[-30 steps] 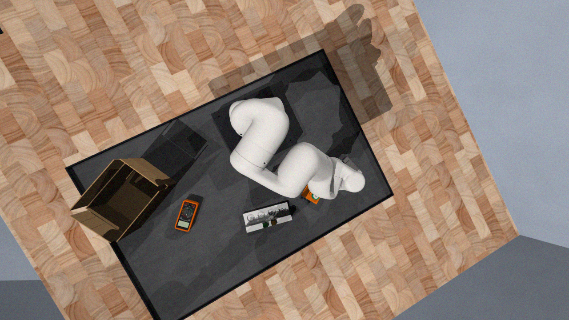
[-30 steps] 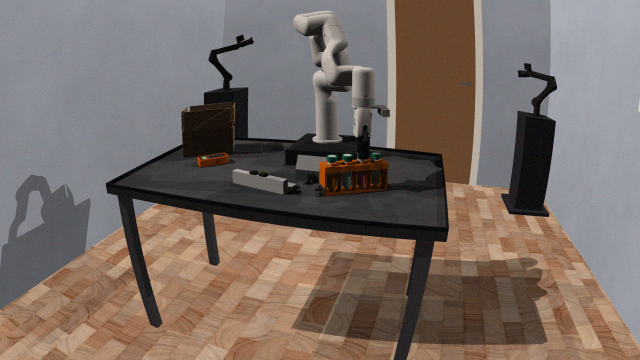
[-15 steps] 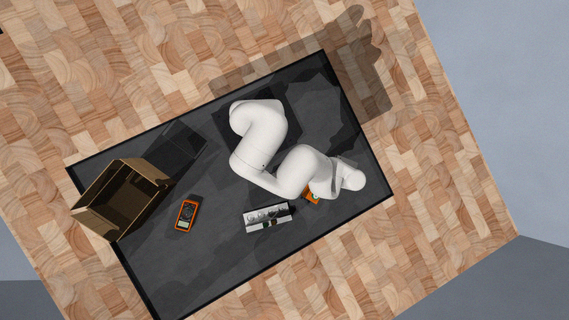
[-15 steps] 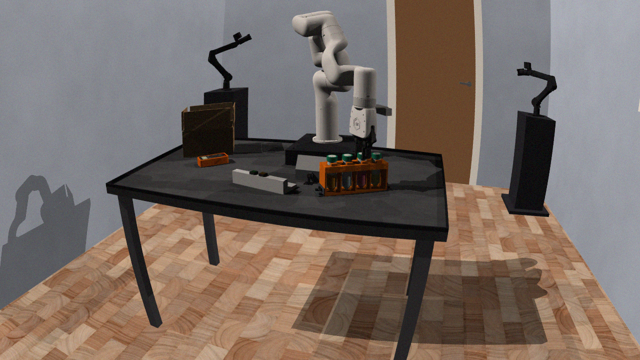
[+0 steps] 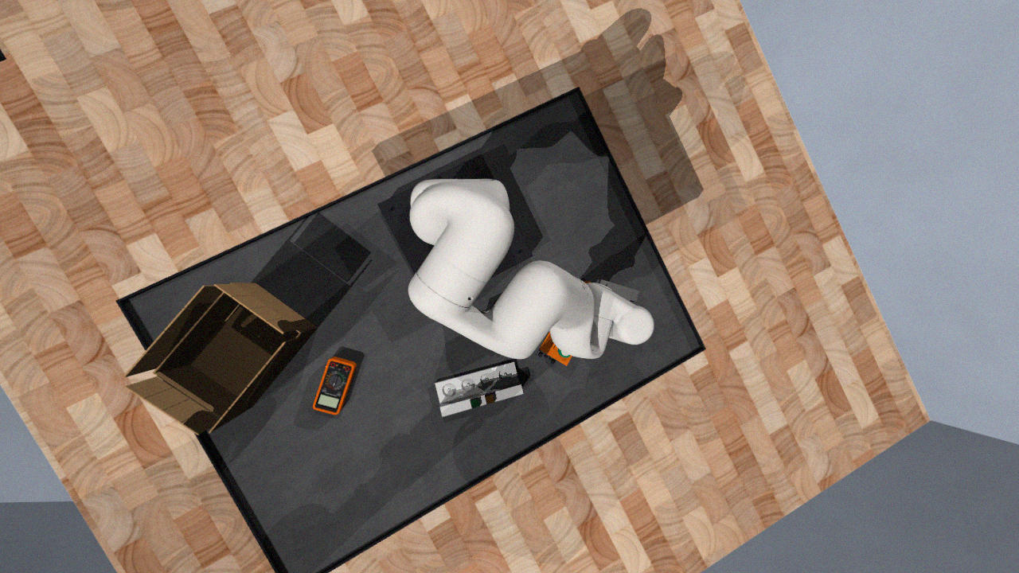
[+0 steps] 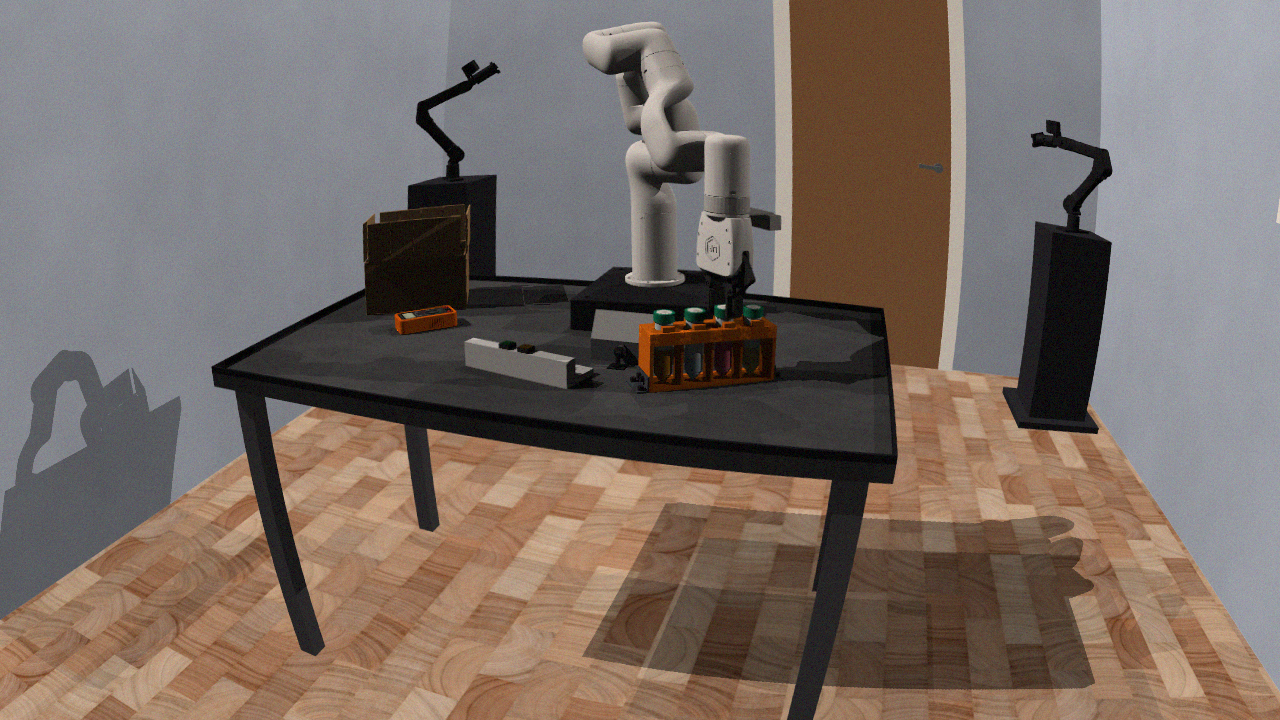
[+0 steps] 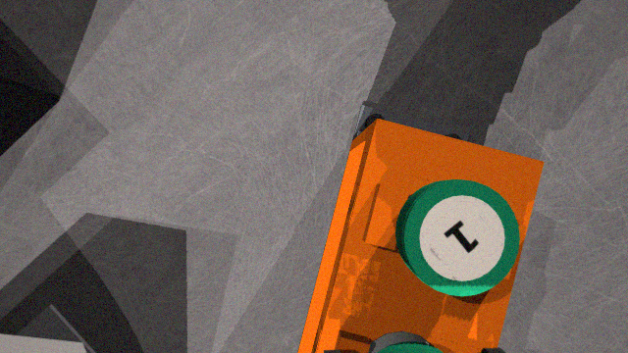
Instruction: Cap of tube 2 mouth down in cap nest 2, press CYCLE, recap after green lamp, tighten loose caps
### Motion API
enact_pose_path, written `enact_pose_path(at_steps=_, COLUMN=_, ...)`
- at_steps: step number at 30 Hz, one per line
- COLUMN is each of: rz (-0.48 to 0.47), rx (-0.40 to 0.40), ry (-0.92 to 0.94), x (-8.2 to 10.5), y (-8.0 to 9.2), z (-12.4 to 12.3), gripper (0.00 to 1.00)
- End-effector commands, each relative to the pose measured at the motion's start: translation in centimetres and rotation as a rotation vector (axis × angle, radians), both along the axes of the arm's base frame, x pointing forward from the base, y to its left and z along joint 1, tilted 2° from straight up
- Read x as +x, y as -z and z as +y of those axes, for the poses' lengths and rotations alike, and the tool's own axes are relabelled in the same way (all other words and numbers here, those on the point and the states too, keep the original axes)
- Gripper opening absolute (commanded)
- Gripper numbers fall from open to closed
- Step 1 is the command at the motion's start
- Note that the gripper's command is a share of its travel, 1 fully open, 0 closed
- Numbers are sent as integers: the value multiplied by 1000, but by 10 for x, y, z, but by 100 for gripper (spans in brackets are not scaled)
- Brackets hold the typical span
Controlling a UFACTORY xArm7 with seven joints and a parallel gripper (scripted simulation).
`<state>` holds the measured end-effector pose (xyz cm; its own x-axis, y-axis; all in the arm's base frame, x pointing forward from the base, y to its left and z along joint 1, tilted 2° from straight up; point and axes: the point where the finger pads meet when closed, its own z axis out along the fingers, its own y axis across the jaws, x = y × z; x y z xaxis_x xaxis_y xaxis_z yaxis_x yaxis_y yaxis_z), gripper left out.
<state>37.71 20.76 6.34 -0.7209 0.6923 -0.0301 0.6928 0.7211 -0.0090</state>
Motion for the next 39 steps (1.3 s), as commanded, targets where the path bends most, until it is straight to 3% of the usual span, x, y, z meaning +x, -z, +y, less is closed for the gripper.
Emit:
enact_pose_path(at_steps=1, rz=-3, rx=1, ry=-1, x=1, y=-1, z=1, gripper=46)
enact_pose_path(at_steps=4, rz=-10, rx=6, ry=249, x=1, y=-3, z=1, gripper=46)
enact_pose_path(at_steps=25, rz=-10, rx=6, ry=261, x=1, y=-8, z=1, gripper=46)
enact_pose_path(at_steps=26, rz=-10, rx=6, ry=261, x=1, y=-8, z=1, gripper=0)
enact_pose_path(at_steps=39, rz=-10, rx=6, ry=261, x=1, y=-8, z=1, gripper=0)
